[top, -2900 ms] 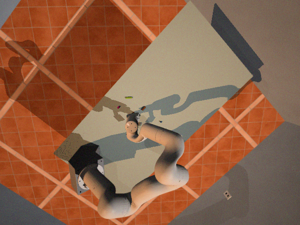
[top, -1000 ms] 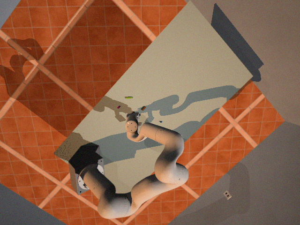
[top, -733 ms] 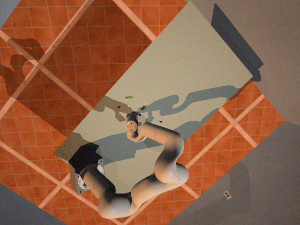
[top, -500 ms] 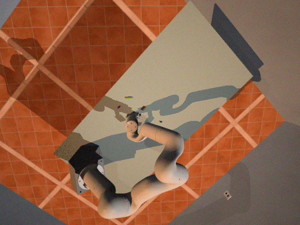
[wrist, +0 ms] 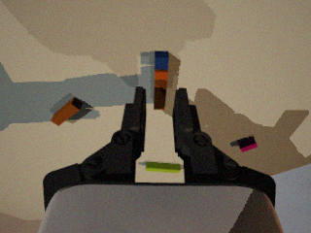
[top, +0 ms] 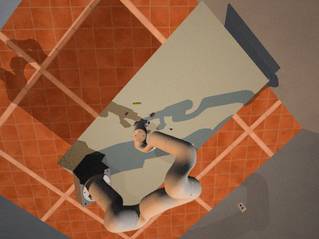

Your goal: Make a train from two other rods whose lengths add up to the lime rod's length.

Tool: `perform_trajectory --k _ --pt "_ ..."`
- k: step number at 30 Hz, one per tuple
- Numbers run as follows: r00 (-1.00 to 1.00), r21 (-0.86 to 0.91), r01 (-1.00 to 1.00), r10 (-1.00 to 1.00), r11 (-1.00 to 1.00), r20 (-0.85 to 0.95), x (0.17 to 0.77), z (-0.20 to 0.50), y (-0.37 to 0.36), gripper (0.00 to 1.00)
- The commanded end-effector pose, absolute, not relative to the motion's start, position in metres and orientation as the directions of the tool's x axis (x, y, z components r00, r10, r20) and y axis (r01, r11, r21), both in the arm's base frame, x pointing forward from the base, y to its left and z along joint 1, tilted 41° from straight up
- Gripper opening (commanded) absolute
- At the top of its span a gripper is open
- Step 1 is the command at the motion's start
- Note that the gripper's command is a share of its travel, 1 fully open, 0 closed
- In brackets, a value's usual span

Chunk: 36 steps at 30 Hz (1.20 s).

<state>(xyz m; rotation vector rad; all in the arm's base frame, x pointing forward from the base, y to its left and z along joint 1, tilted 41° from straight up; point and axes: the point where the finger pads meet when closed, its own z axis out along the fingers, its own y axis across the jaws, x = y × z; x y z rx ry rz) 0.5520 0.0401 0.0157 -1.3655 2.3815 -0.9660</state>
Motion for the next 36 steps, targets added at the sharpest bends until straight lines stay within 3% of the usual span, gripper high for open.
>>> perform_trajectory --k 1,20,21,36 --pt "-0.539 -0.644 -0.682 -0.834 0.348 0.12 0.544 0.028 0.047 0.24" --pt "-0.539 -0.644 -0.682 -0.834 0.348 0.12 0.517 0.07 0.071 0.24" --pt "-0.539 -0.644 -0.682 -0.834 0.348 0.12 0.517 0.07 0.071 1.0" --pt "-0.539 -0.644 -0.682 -0.834 0.348 0.12 0.517 0.07 0.071 1.0"
